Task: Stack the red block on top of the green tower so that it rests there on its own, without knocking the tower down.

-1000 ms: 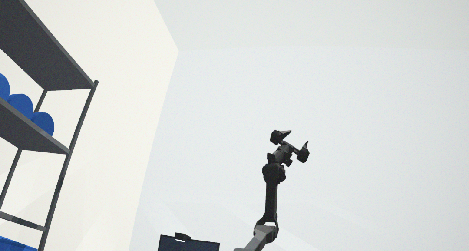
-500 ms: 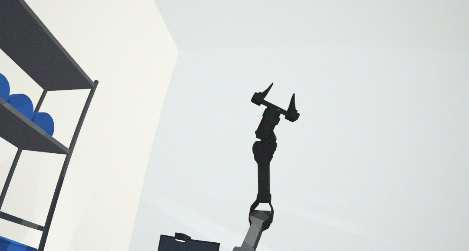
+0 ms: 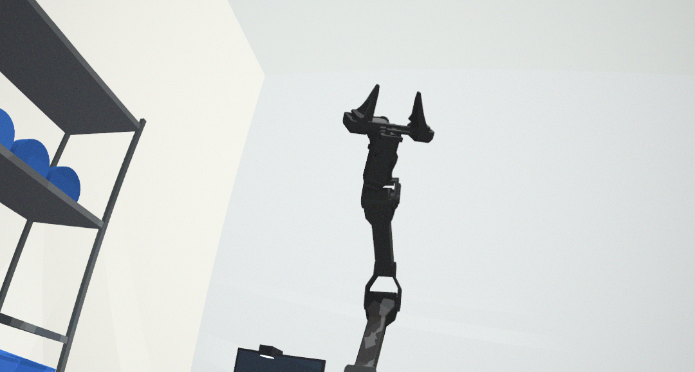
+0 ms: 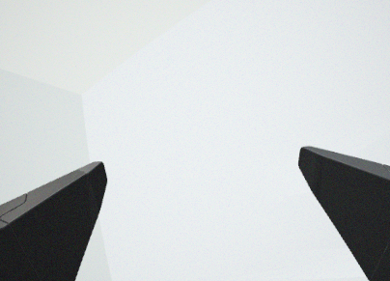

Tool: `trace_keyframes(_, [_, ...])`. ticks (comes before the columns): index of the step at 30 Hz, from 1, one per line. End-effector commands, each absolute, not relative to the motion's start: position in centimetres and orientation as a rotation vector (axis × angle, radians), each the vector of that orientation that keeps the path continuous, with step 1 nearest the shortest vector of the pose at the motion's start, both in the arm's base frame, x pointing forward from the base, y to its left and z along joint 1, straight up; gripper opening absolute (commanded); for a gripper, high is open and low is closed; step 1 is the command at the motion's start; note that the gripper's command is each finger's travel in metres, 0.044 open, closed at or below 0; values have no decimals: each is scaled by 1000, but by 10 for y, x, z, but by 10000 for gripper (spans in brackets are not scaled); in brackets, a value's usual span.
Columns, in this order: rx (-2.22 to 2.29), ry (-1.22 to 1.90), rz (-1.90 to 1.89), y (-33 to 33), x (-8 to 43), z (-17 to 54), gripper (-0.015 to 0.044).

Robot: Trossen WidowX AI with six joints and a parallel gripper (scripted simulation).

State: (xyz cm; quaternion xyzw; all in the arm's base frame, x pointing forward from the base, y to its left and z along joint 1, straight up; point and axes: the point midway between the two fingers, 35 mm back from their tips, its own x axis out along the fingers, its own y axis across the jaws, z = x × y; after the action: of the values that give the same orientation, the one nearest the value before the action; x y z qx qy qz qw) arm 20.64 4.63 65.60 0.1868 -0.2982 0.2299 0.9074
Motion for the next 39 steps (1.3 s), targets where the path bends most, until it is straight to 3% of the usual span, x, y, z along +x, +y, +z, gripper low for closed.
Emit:
trace_keyframes(1, [461,-430,443,49,263,614,440])
trace_keyframes(11, [589,42,308,60,369,476,440])
trace_keyframes(19, [608,493,162,81,410,338,440])
trace_keyframes(25, [563,855,27,95,404,228,440])
trace_keyframes(32, [433,1273,-154,101,359,118,440])
trace_keyframes(39, [306,1526,-277,97,317,67,440])
